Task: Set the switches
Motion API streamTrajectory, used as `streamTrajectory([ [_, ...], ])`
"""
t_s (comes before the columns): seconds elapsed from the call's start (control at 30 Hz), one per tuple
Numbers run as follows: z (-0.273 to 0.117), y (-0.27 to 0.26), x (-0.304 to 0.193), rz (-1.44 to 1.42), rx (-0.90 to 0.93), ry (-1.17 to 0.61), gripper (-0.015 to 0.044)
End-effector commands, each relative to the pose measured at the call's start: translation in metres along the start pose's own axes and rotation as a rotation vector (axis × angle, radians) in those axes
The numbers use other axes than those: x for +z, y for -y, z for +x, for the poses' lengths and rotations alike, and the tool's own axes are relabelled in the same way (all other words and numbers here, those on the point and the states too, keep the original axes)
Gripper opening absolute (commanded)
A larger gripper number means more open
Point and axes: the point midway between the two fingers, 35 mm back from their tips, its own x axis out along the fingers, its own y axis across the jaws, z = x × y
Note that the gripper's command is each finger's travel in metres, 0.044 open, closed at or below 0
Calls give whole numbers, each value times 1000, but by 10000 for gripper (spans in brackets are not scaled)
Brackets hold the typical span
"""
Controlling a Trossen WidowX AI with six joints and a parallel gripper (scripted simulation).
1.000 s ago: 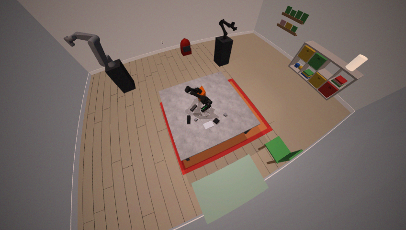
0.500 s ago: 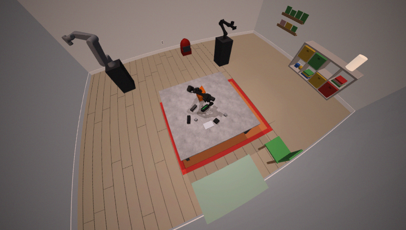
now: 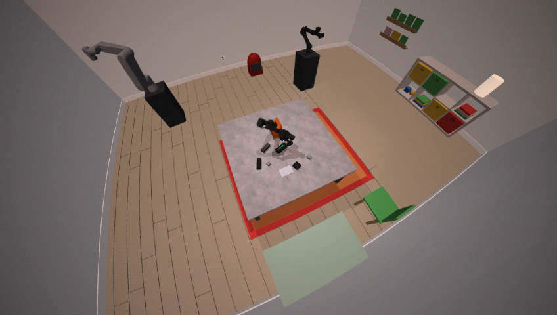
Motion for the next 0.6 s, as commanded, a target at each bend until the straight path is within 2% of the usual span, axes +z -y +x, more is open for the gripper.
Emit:
streamTrajectory([
  [0.0, 9, -1, 0, -4, 2, -5, 440],
  [0.57, 34, -3, -1, -4, 4, -8, 440],
])
